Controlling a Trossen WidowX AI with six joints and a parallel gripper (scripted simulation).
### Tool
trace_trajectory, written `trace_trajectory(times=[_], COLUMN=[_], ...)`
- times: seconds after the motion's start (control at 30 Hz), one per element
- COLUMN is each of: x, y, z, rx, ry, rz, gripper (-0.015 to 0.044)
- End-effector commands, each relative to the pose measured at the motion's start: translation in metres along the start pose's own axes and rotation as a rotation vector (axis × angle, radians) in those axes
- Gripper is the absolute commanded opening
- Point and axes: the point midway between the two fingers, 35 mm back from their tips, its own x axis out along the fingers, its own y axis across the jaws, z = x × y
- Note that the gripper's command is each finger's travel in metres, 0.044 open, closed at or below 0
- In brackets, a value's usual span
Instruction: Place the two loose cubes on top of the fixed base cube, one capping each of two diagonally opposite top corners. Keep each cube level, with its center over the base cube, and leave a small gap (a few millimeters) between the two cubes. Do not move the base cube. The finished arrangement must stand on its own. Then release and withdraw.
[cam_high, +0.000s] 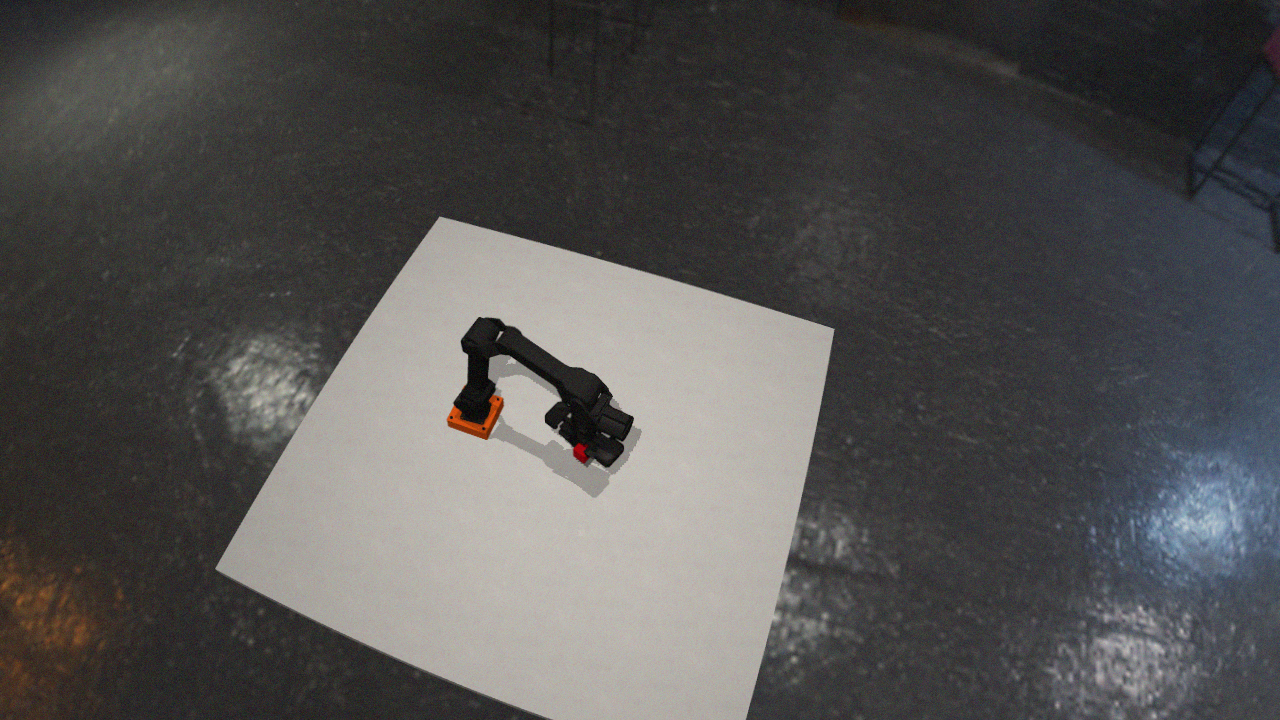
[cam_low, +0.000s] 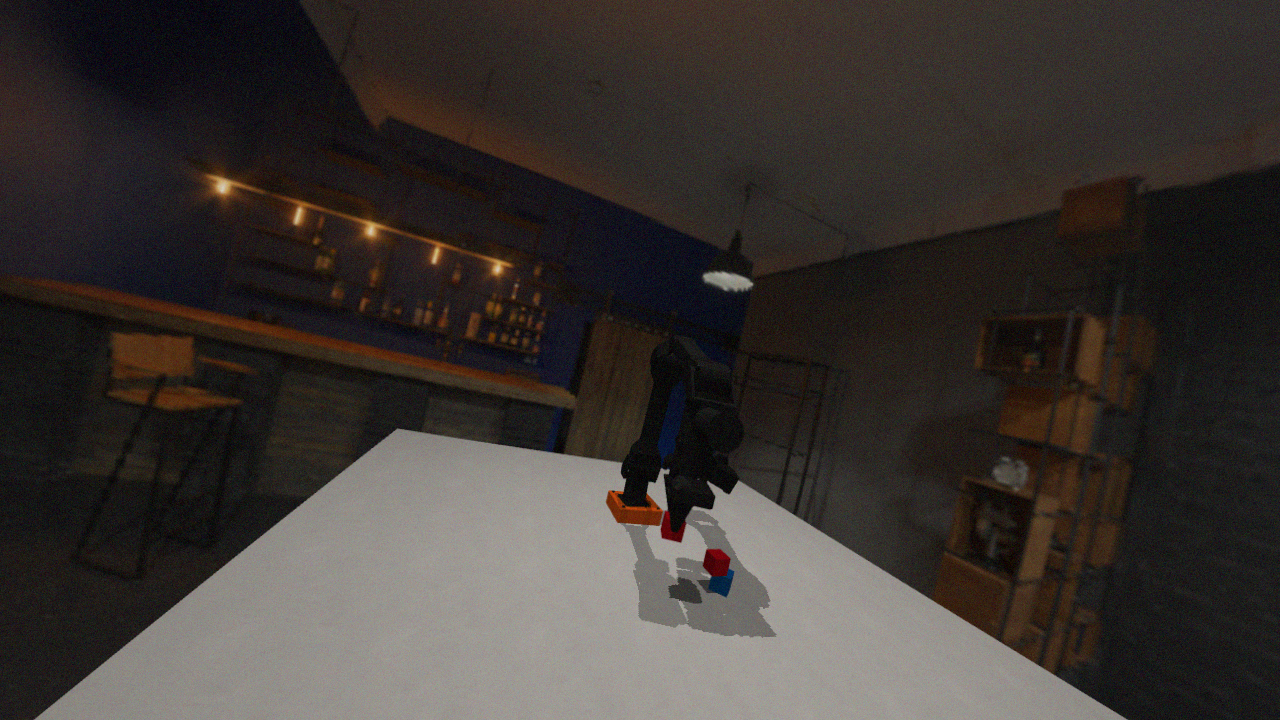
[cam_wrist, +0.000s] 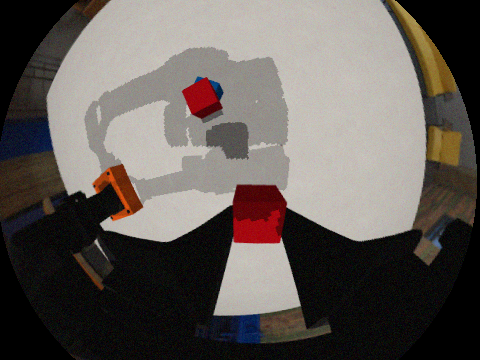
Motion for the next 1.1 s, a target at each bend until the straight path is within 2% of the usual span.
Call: trace_trajectory(times=[0.0, 1.07], x=[0.000, 0.006], y=[0.003, 0.045], z=[0.012, 0.107], rx=[-0.019, -0.202], ry=[0.002, -0.011], rz=[-0.004, 0.002], gripper=[0.0105, 0.0105])
